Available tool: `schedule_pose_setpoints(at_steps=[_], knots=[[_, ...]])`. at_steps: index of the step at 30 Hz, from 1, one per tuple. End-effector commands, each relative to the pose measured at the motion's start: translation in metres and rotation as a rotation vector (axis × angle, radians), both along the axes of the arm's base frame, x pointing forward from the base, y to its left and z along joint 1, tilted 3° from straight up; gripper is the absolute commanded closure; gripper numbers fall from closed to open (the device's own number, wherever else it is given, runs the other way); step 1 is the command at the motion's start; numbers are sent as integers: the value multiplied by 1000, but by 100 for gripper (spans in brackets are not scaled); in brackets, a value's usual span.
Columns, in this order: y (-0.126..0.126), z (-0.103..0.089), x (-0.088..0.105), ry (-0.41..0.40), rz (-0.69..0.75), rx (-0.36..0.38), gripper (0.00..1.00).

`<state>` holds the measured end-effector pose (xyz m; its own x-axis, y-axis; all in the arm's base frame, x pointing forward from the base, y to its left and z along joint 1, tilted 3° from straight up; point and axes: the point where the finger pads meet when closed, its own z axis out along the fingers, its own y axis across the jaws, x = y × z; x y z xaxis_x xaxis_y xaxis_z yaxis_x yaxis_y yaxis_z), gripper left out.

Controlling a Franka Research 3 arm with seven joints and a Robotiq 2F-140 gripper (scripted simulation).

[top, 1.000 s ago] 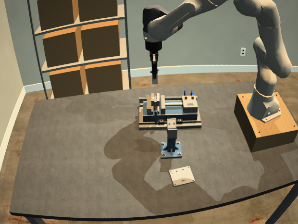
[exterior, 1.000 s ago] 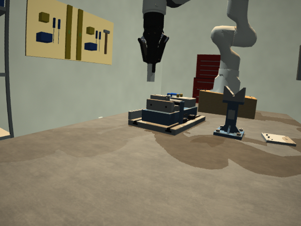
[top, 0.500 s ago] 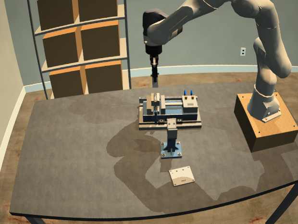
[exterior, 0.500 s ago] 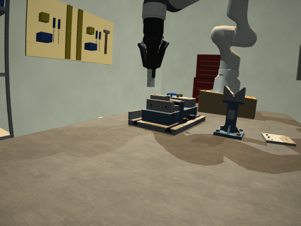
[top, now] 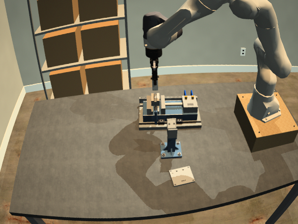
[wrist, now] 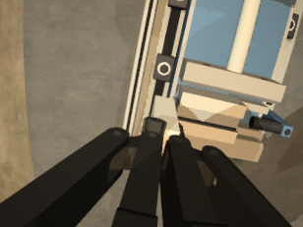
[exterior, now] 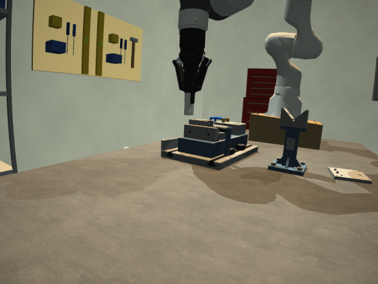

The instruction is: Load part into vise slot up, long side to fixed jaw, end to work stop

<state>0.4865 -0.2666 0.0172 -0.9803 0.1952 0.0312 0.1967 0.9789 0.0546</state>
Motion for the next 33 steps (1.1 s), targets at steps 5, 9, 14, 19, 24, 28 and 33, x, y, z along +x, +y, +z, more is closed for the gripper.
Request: schedule_pose_setpoints(at_steps=[5,9,14,19,24,28,33], knots=[[-1,-5,1,-6,10,-1,100],[0,-6,1,-6,10,-1,100],[0,-7,1,-6,10,-1,100],[0,-7,1,-6,10,-1,100],[0,-7,1,-6,10,-1,100],[0,-7,1,-6,10,-1,100],[0,-7,1,-6,10,-1,100]])
